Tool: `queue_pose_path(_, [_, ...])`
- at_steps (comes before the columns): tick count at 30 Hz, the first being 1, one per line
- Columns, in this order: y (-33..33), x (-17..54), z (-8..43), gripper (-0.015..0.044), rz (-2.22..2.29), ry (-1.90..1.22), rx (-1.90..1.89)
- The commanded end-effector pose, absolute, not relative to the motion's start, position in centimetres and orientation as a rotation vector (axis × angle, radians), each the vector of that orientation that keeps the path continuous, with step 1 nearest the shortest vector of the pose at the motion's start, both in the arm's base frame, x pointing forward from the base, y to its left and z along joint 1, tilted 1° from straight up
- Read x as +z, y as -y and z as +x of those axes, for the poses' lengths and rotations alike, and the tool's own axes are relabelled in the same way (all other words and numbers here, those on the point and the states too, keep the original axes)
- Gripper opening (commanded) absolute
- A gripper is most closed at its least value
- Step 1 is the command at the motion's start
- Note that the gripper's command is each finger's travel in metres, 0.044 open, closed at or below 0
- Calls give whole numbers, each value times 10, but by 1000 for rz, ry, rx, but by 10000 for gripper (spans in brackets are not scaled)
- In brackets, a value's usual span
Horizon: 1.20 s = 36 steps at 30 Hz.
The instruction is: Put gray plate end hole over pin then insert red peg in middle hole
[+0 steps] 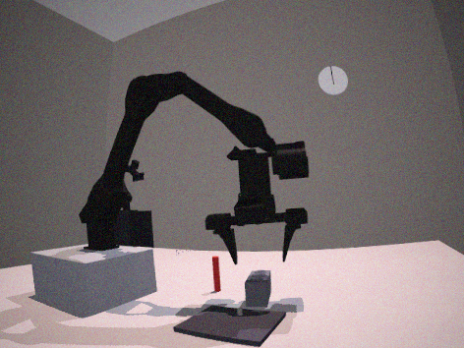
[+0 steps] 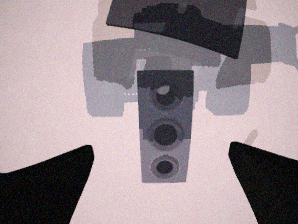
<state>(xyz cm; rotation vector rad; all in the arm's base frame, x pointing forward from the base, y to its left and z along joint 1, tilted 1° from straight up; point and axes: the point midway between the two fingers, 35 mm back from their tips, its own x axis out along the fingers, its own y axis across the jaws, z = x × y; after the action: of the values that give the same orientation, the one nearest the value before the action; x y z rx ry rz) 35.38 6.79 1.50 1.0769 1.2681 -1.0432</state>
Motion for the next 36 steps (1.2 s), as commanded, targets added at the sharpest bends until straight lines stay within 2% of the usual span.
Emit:
queue_pose_path(1, [-67,6,351,440,1072,-1271,-1057])
queue_pose_path(36, [-67,-49,353,440,1072,-1271,-1058])
